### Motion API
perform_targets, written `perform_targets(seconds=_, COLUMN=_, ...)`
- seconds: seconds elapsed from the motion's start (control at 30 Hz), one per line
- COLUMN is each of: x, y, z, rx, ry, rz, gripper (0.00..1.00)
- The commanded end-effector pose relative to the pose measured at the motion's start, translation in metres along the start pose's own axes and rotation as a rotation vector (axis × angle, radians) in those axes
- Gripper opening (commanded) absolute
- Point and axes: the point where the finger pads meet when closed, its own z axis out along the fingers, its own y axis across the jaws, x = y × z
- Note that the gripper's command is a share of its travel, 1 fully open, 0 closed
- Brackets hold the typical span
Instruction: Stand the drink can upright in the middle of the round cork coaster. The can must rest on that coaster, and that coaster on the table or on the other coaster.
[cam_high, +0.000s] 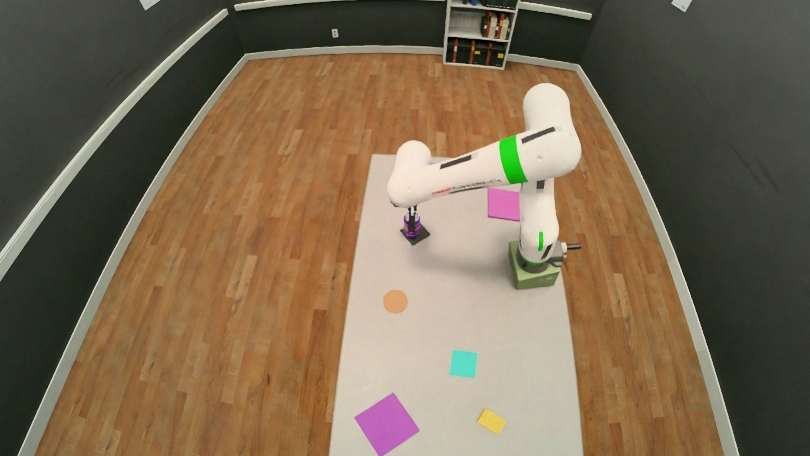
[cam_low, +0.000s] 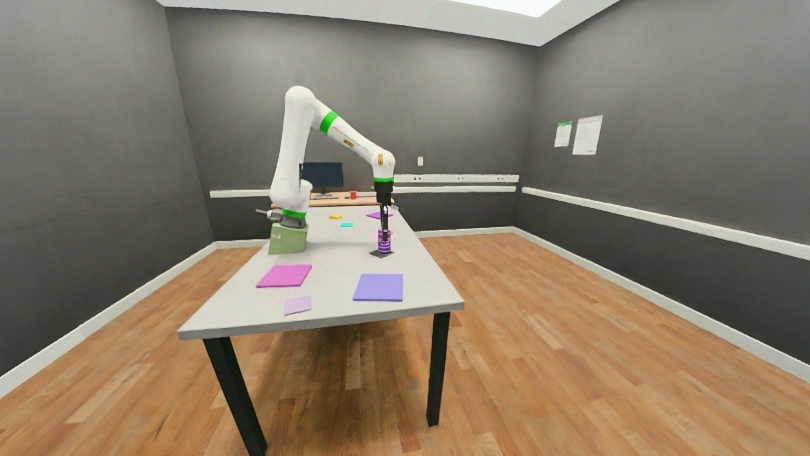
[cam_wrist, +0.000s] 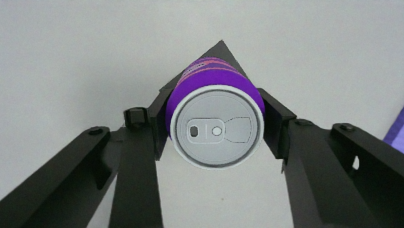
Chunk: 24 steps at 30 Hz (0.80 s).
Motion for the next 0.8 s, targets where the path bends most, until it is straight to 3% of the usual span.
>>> perform_targets(seconds=0.0, x=0.000, y=0.000, z=-0.015, rx=-0.001, ry=0.002, rz=0.000, gripper=0.10)
perform_targets(seconds=0.1, x=0.000, y=0.000, z=-0.020, rx=-0.001, ry=0.002, rz=0.000, gripper=0.10)
perform_targets(seconds=0.47, x=0.001, y=0.000, z=-0.083, rx=-0.001, ry=0.002, rz=0.000, gripper=0.10)
perform_targets(seconds=0.77, x=0.001, y=0.000, z=-0.092, rx=-0.001, ry=0.002, rz=0.000, gripper=0.10)
